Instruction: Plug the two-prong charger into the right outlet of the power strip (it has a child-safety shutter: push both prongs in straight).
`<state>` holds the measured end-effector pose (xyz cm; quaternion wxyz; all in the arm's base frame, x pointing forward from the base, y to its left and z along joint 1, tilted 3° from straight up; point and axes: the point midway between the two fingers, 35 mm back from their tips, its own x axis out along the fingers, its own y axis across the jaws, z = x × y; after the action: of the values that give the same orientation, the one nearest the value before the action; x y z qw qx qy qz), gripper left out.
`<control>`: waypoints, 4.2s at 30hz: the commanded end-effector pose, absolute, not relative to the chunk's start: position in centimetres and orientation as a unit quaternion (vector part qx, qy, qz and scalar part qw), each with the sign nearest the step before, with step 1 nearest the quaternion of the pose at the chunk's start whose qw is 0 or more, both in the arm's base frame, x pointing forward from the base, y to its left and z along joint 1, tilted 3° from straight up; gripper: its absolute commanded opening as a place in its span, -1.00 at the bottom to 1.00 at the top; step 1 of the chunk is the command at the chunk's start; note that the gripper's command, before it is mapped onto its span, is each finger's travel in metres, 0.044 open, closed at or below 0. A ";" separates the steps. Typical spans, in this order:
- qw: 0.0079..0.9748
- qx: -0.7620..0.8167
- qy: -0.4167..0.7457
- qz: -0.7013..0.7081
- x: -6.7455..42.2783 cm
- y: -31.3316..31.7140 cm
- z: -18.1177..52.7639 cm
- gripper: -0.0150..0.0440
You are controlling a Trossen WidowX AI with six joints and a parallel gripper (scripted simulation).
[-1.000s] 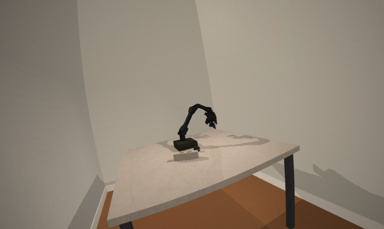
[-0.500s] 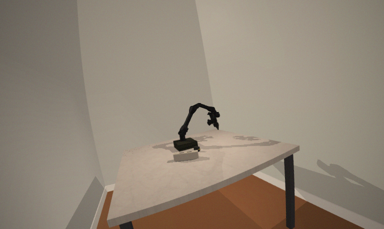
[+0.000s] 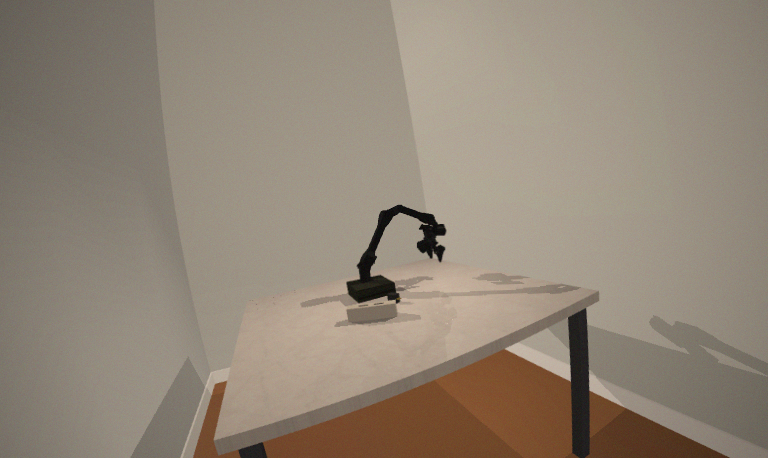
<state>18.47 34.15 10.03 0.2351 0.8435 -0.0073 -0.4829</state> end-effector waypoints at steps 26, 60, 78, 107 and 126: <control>-0.102 0.802 -0.262 -0.527 26.0 24.4 8.8 1.00; -0.452 0.581 -0.532 -0.418 29.5 12.4 7.4 1.00; -0.586 0.405 -0.632 -0.305 29.3 6.5 6.7 1.00; -0.699 0.086 -0.704 -0.089 26.9 -1.4 5.6 1.00; -0.700 0.079 -0.705 -0.084 27.0 -1.4 4.0 1.00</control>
<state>26.91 -1.51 4.31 0.6987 -0.0827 0.7057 0.0840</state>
